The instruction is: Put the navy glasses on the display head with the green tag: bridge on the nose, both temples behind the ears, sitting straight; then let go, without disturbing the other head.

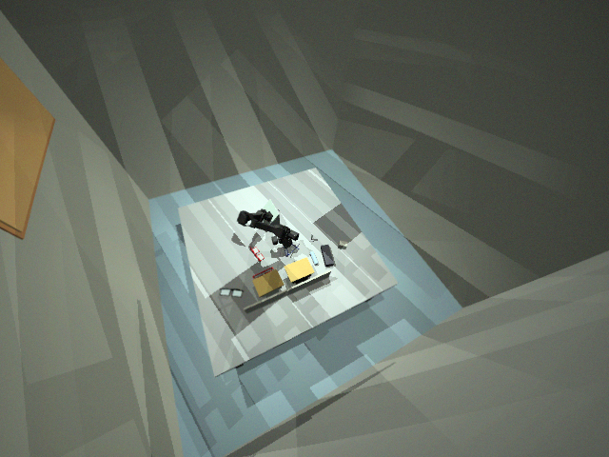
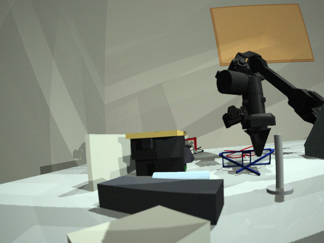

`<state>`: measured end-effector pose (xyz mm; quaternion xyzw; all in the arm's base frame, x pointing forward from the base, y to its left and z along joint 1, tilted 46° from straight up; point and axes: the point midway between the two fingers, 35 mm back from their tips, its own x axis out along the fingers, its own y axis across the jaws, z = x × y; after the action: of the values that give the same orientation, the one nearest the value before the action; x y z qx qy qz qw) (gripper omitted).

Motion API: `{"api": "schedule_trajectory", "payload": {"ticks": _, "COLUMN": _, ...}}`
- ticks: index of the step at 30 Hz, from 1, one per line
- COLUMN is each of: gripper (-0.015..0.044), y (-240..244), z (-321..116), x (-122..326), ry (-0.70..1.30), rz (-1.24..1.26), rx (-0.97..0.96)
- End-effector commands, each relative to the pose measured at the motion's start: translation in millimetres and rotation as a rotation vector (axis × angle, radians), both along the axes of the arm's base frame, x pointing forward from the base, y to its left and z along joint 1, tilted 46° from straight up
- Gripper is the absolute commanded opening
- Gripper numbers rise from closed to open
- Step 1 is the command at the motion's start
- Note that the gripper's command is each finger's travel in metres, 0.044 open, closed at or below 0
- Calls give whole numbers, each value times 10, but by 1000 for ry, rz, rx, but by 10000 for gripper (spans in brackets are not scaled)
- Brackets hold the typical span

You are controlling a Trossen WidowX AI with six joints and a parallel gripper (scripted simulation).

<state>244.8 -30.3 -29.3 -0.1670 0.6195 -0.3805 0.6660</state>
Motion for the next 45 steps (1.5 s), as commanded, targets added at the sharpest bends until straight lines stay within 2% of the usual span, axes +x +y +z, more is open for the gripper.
{"api": "schedule_trajectory", "payload": {"ticks": 1, "gripper": 120, "y": -66, "z": -38, "x": -24, "ry": 6, "rz": 0, "rx": -7}}
{"api": "schedule_trajectory", "payload": {"ticks": 15, "gripper": 120, "y": -56, "z": -81, "x": -16, "ry": 6, "rz": -1, "rx": -7}}
{"api": "schedule_trajectory", "payload": {"ticks": 33, "gripper": 0, "y": -64, "z": -60, "x": -21, "ry": 5, "rz": -1, "rx": -3}}
{"api": "schedule_trajectory", "payload": {"ticks": 45, "gripper": 0, "y": 135, "z": 102, "x": 33, "ry": 5, "rz": 1, "rx": 2}}
